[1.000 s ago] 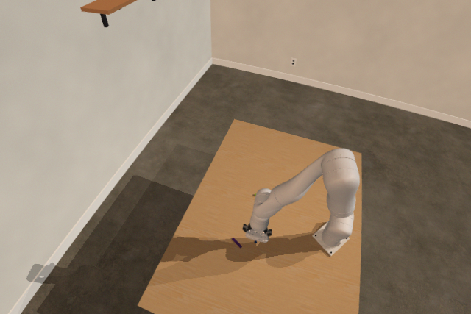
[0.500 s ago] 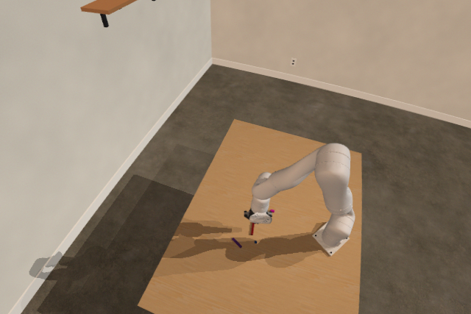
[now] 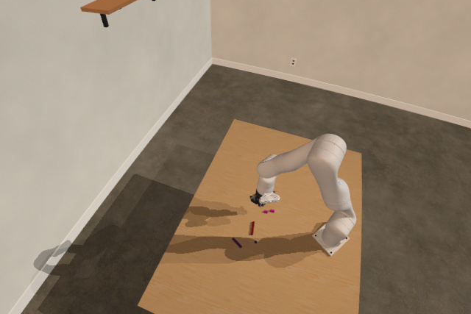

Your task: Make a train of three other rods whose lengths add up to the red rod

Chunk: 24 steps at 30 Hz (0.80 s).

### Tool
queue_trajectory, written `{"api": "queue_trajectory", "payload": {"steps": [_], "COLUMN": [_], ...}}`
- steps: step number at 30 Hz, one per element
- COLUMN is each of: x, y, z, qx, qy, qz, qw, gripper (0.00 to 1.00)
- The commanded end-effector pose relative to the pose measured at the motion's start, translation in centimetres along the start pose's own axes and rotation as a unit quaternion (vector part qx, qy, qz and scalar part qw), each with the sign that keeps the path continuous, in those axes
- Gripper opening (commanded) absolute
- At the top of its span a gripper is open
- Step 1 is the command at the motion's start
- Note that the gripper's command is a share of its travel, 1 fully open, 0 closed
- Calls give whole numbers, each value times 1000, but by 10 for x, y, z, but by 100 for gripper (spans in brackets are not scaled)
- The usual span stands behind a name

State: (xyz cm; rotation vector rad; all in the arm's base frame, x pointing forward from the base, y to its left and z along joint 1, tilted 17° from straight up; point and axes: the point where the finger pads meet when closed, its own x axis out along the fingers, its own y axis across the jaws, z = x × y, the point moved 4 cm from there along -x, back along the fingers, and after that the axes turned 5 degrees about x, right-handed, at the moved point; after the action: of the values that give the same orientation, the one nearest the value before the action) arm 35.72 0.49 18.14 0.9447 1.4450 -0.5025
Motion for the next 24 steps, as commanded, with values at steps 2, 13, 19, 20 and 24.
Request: {"api": "queue_trajectory", "payload": {"steps": [2, 13, 19, 20, 24], "x": [0, -1, -1, -1, -1], "y": [-17, -40, -42, -42, -42], "z": [24, 52, 55, 55, 55], "qx": [-8, -60, -65, -66, -66], "qy": [2, 1, 1, 1, 1], "qz": [4, 10, 10, 10, 10], "qw": [1000, 998, 998, 998, 998], "gripper": [5, 5, 5, 5, 5]}}
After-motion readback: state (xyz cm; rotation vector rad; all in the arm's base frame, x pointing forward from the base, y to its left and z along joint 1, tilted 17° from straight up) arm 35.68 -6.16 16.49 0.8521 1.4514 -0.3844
